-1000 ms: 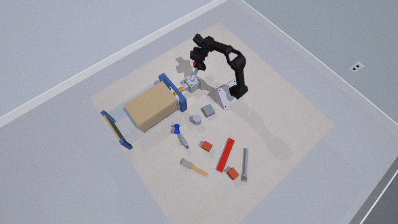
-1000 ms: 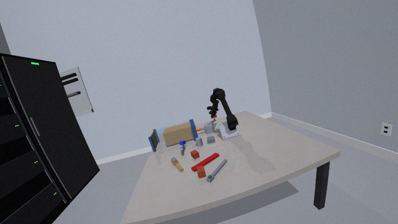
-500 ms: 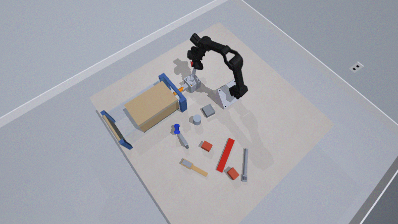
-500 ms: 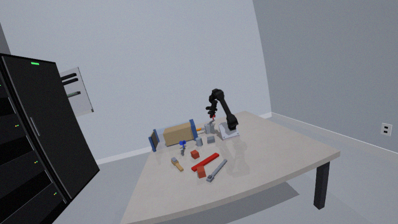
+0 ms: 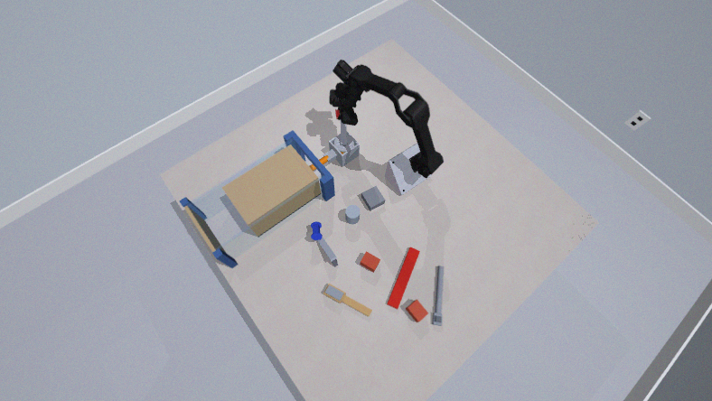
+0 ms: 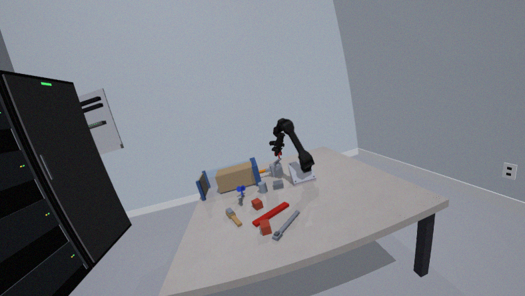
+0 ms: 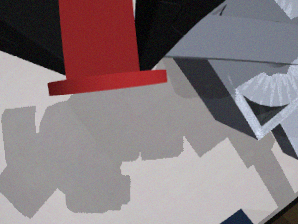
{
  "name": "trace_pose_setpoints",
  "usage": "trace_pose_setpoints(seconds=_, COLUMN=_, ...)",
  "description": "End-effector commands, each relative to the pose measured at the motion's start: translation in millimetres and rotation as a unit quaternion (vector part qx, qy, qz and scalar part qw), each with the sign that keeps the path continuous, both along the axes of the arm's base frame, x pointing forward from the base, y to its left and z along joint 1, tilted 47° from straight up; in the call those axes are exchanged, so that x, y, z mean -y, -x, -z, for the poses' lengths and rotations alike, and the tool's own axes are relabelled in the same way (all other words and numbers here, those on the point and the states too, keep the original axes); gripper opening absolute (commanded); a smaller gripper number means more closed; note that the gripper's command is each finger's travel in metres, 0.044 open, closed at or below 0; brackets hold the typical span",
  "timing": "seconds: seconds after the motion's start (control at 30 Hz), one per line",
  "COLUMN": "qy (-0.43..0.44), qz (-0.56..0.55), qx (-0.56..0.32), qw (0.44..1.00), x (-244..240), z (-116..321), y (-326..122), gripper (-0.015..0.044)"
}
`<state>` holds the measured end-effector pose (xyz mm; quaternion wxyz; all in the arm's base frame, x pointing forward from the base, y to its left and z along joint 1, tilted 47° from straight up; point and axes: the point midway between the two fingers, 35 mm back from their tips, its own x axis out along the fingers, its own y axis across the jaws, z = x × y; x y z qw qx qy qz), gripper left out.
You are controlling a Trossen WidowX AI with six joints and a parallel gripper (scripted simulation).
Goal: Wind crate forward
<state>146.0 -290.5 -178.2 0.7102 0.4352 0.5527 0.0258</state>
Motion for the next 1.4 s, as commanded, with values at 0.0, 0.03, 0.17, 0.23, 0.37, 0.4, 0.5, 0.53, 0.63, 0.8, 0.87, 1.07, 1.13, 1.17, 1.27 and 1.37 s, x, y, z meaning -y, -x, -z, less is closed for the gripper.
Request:
trace_pose_setpoints(seconds=0.0, qy=0.008, qz=-0.005, qx=0.011, qw=1.0, x=4.1, z=3.2, y=-14.4, gripper=0.0)
trace_pose_setpoints(seconds=0.03, qy=0.008, qz=-0.005, qx=0.011, qw=1.0, x=4.3, z=3.4, y=-15.4, gripper=0.0)
trace_pose_setpoints(seconds=0.17, qy=0.008, qz=-0.005, qx=0.012, qw=1.0, x=5.5, z=4.5, y=-20.5, gripper=0.0)
trace_pose_setpoints(seconds=0.23, qy=0.008, qz=-0.005, qx=0.012, qw=1.0, x=6.1, z=4.9, y=-23.1, gripper=0.0)
trace_pose_setpoints(seconds=0.37, qy=0.008, qz=-0.005, qx=0.012, qw=1.0, x=7.0, z=5.6, y=-28.2, gripper=0.0)
trace_pose_setpoints(seconds=0.4, qy=0.008, qz=-0.005, qx=0.012, qw=1.0, x=7.3, z=5.8, y=-29.8, gripper=0.0)
trace_pose_setpoints(seconds=0.5, qy=0.008, qz=-0.005, qx=0.012, qw=1.0, x=7.8, z=6.2, y=-33.5, gripper=0.0)
trace_pose_setpoints(seconds=0.53, qy=0.008, qz=-0.005, qx=0.012, qw=1.0, x=7.9, z=6.3, y=-35.1, gripper=0.0)
trace_pose_setpoints(seconds=0.63, qy=0.008, qz=-0.005, qx=0.012, qw=1.0, x=8.3, z=6.6, y=-38.8, gripper=0.0)
trace_pose_setpoints(seconds=0.8, qy=0.008, qz=-0.005, qx=0.012, qw=1.0, x=8.7, z=6.8, y=-45.7, gripper=0.0)
trace_pose_setpoints(seconds=0.87, qy=0.008, qz=-0.005, qx=0.013, qw=1.0, x=8.8, z=6.7, y=-48.4, gripper=0.0)
trace_pose_setpoints(seconds=1.07, qy=0.008, qz=-0.005, qx=0.013, qw=1.0, x=8.7, z=6.4, y=-56.4, gripper=0.0)
trace_pose_setpoints(seconds=1.13, qy=0.008, qz=-0.005, qx=0.013, qw=1.0, x=8.6, z=6.2, y=-59.0, gripper=0.0)
trace_pose_setpoints(seconds=1.17, qy=0.008, qz=-0.005, qx=0.013, qw=1.0, x=8.5, z=6.1, y=-60.1, gripper=0.0)
trace_pose_setpoints(seconds=1.27, qy=0.008, qz=-0.005, qx=0.013, qw=1.0, x=8.2, z=5.7, y=-64.3, gripper=0.0)
trace_pose_setpoints(seconds=1.37, qy=0.008, qz=-0.005, qx=0.013, qw=1.0, x=7.8, z=5.2, y=-68.0, gripper=0.0)
